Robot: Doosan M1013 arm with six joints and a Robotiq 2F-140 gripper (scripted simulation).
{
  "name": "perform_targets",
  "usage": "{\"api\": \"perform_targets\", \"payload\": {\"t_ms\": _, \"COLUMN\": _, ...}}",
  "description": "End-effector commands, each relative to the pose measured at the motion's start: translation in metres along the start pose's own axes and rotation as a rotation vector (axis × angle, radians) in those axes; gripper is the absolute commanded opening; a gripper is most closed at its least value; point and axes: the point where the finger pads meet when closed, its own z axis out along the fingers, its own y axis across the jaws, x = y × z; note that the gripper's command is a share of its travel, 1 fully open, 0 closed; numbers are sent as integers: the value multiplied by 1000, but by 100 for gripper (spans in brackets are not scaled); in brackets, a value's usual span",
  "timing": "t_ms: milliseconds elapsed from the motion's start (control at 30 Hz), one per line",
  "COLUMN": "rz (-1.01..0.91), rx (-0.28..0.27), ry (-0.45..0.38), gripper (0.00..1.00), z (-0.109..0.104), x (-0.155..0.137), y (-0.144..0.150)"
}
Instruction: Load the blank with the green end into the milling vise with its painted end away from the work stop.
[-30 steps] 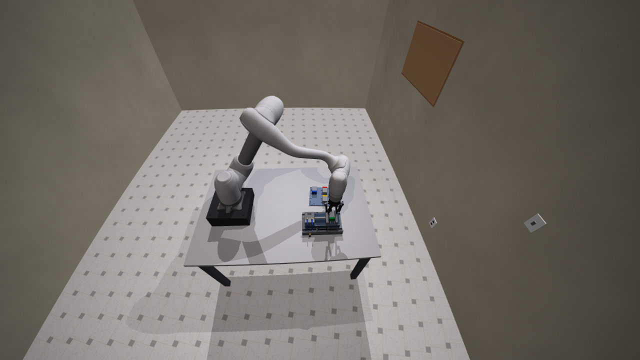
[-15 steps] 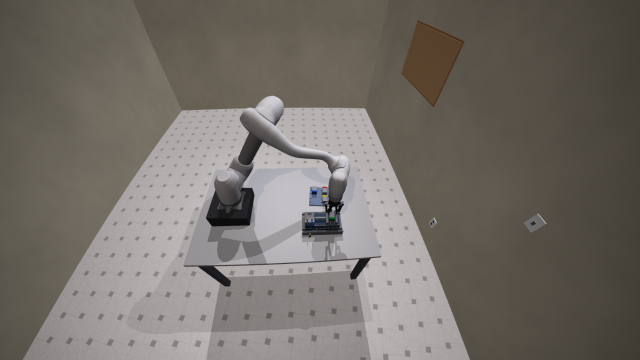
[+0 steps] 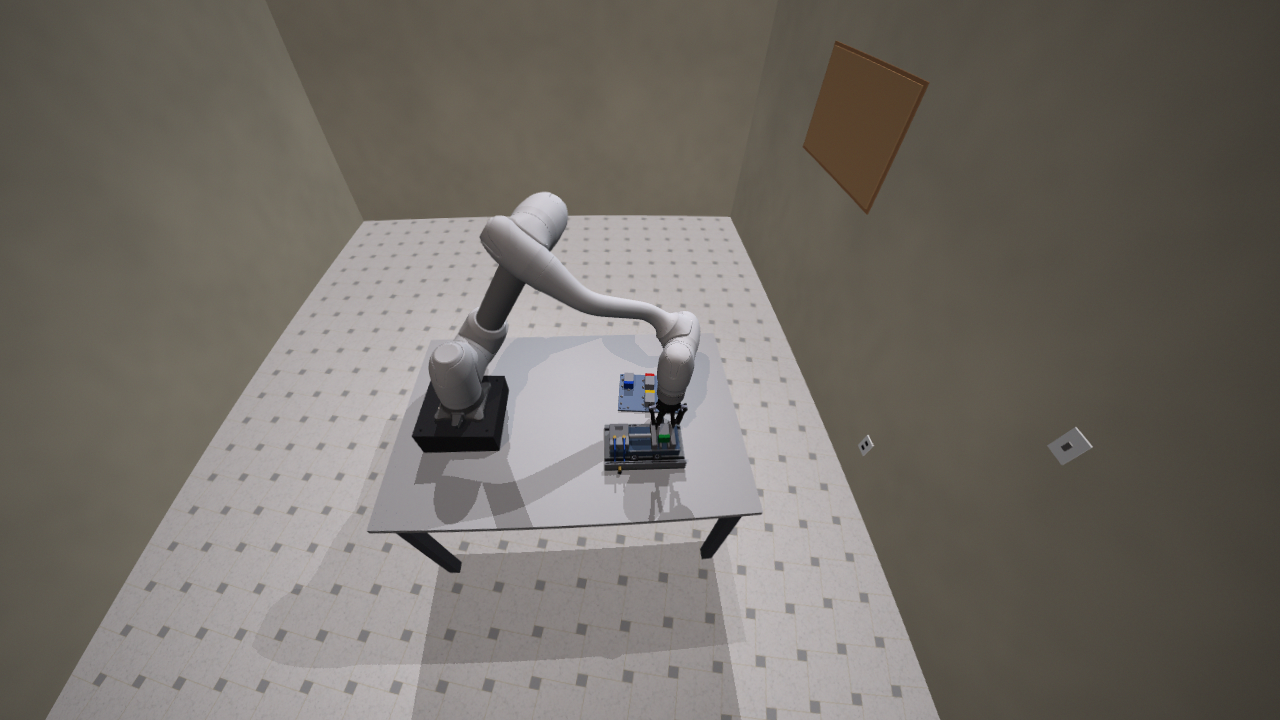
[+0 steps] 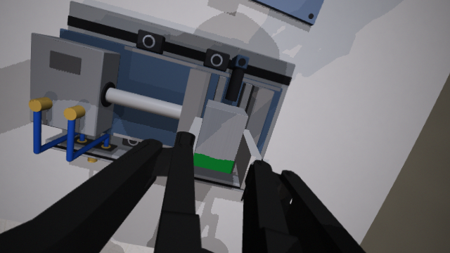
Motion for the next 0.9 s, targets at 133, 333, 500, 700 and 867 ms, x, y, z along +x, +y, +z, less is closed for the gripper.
{"api": "perform_targets", "payload": {"t_ms": 133, "rz": 0, "rx": 0, "ry": 0, "gripper": 0, "z": 0, "x": 0, "y": 0}}
{"api": "perform_targets", "payload": {"t_ms": 333, "rz": 0, "rx": 0, "ry": 0, "gripper": 0, "z": 1, "x": 0, "y": 0}}
{"api": "perform_targets", "payload": {"t_ms": 500, "rz": 0, "rx": 0, "ry": 0, "gripper": 0, "z": 1, "x": 0, "y": 0}}
{"api": "perform_targets", "payload": {"t_ms": 700, "rz": 0, "rx": 0, "ry": 0, "gripper": 0, "z": 2, "x": 0, "y": 0}}
{"api": "perform_targets", "payload": {"t_ms": 867, "rz": 0, "rx": 0, "ry": 0, "gripper": 0, "z": 3, "x": 0, "y": 0}}
